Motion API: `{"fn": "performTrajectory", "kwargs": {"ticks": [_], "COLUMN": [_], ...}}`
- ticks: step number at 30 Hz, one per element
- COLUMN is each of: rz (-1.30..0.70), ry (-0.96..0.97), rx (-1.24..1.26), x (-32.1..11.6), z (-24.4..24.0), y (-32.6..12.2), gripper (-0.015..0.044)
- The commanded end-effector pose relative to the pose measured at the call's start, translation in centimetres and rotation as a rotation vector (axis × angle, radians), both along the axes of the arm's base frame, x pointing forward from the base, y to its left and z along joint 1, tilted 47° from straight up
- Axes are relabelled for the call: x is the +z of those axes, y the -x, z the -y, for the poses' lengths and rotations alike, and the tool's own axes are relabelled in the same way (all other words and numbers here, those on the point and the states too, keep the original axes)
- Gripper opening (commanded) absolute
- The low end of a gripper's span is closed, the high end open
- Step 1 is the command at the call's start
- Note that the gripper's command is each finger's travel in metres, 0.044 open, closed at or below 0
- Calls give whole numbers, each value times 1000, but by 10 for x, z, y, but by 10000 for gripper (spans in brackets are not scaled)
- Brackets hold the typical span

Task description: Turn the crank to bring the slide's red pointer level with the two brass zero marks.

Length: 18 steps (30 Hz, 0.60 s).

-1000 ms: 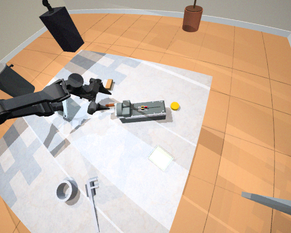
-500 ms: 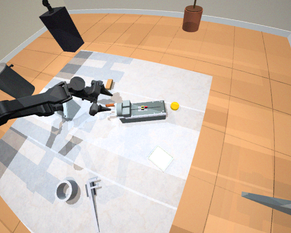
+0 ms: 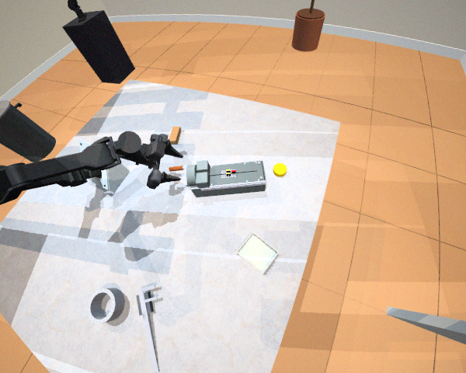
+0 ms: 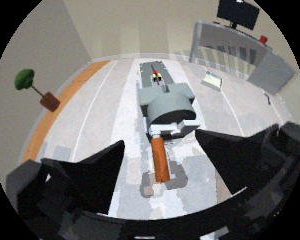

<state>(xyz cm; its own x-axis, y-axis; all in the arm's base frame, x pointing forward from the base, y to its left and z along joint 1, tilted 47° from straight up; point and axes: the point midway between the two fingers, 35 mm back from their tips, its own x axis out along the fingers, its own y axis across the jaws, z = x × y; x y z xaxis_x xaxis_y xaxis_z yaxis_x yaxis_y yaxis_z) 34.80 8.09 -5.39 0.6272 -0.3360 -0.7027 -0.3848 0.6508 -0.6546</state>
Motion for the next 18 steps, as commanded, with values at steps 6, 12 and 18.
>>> {"fn": "performTrajectory", "kwargs": {"ticks": [6,12,18], "rz": [-22,-21,-21], "ry": [10,11,11], "rx": [5,5,5], "x": [-16,-21,-22], "z": [14,21,21], "y": [7,8,8], "gripper": [440,440,440]}}
